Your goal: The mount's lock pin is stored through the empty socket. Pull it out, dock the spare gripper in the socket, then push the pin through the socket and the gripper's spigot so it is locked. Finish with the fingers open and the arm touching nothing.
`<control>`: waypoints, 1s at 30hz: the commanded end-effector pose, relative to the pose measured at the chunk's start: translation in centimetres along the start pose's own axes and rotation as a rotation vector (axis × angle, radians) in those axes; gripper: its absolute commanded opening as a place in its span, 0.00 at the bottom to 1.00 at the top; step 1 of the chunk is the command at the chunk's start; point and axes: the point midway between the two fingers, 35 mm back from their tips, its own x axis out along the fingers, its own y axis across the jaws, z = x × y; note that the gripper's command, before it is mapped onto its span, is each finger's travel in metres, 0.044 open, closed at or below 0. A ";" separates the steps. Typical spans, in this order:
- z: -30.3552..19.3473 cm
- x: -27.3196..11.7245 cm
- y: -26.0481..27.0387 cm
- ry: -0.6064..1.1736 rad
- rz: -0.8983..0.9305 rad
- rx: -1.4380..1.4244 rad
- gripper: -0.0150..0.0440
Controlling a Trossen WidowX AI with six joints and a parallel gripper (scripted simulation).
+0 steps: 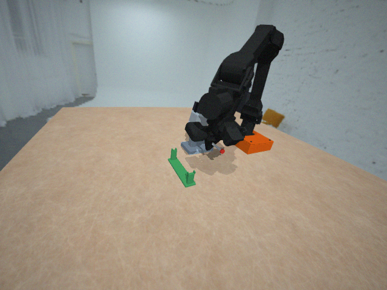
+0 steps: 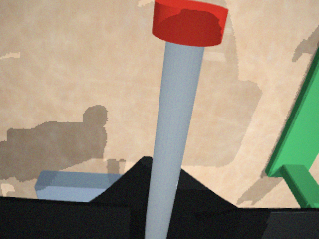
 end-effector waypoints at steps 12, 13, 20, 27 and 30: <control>-0.9 0.3 0.0 0.004 -0.001 -0.005 0.25; -1.0 0.3 0.0 0.004 -0.001 -0.005 0.25; -1.4 0.4 0.0 0.003 0.001 -0.005 0.25; -1.8 0.5 0.0 0.003 0.002 -0.005 0.25; -1.9 0.6 0.0 0.003 0.003 -0.005 0.25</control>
